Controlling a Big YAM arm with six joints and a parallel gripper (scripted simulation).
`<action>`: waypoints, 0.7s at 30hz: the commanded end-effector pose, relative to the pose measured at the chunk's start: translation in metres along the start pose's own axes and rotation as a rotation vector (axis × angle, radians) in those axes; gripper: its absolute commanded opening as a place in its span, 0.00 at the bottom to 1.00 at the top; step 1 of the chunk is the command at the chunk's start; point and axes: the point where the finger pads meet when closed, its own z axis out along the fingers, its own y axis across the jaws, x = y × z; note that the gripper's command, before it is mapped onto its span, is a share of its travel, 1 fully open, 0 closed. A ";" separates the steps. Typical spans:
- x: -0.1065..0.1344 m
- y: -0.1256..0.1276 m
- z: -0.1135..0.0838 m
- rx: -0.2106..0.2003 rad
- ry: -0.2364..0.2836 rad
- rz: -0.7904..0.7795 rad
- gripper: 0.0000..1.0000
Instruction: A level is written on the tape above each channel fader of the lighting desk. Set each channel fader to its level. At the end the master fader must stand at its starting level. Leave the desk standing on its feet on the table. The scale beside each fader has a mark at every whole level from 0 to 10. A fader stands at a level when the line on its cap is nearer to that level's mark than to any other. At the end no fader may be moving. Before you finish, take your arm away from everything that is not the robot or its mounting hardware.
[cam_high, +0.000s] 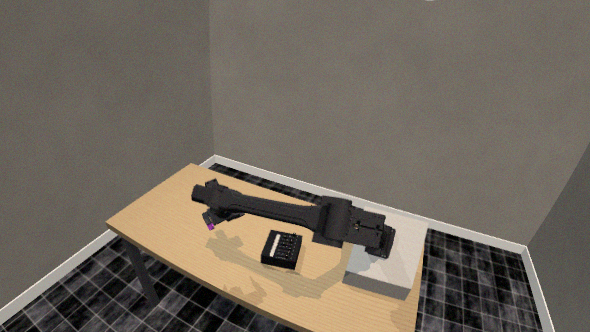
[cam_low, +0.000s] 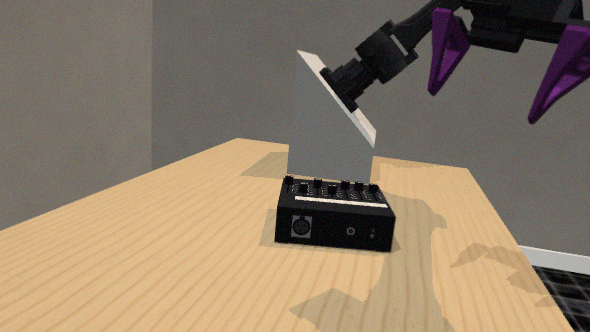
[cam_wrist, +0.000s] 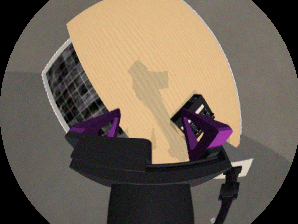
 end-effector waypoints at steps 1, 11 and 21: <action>-0.016 -0.022 -0.010 0.000 -0.004 0.141 1.00; 0.054 -0.185 0.022 0.075 0.338 0.798 1.00; 0.081 -0.217 0.018 0.073 0.434 1.037 1.00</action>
